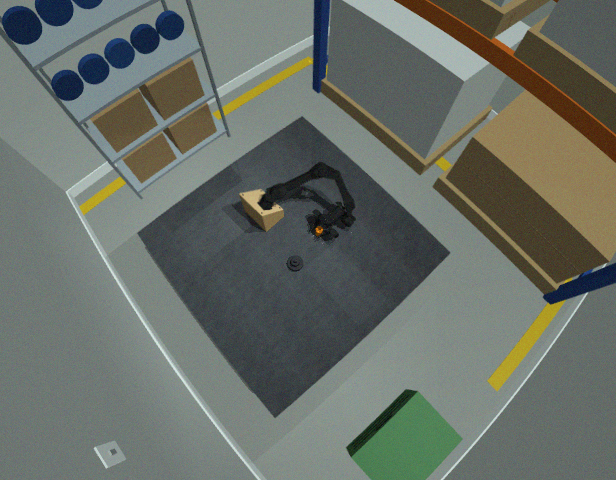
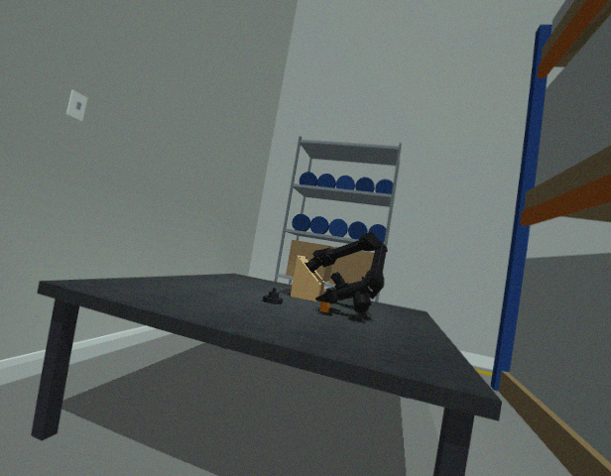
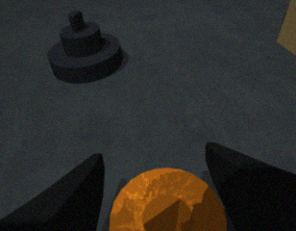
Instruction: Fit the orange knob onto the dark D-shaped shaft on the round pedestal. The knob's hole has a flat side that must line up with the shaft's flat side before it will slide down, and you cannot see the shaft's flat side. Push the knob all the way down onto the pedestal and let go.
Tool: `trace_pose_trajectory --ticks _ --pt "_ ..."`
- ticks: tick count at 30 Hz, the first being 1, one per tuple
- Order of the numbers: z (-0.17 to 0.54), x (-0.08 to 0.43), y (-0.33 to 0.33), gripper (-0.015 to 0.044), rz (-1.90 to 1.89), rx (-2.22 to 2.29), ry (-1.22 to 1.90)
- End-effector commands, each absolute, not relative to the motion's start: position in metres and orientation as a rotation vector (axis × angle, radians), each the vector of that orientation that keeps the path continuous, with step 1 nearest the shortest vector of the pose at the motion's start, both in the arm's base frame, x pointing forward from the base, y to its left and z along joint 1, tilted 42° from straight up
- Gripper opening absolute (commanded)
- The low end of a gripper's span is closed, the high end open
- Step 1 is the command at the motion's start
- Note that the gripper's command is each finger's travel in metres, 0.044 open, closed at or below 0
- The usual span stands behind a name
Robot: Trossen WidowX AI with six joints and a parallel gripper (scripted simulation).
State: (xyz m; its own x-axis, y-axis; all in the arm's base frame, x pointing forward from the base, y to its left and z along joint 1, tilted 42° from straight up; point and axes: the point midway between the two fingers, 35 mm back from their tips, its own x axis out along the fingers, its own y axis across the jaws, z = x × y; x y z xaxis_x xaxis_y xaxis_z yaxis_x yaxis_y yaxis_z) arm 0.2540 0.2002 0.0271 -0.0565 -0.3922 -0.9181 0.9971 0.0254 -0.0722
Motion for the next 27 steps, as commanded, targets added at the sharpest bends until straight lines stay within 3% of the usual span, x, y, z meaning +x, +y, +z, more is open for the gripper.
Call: trace_pose_trajectory --ticks 1,14,21,27 --pt "0.0271 0.2538 0.2003 0.026 -1.391 0.848 0.972" --pt "0.0271 0.2538 0.2003 0.026 -1.391 0.848 0.972" --pt "0.0271 0.2538 0.2003 0.044 -1.391 0.848 0.972" --pt "0.0271 0.2538 0.2003 0.044 -1.391 0.848 0.972"
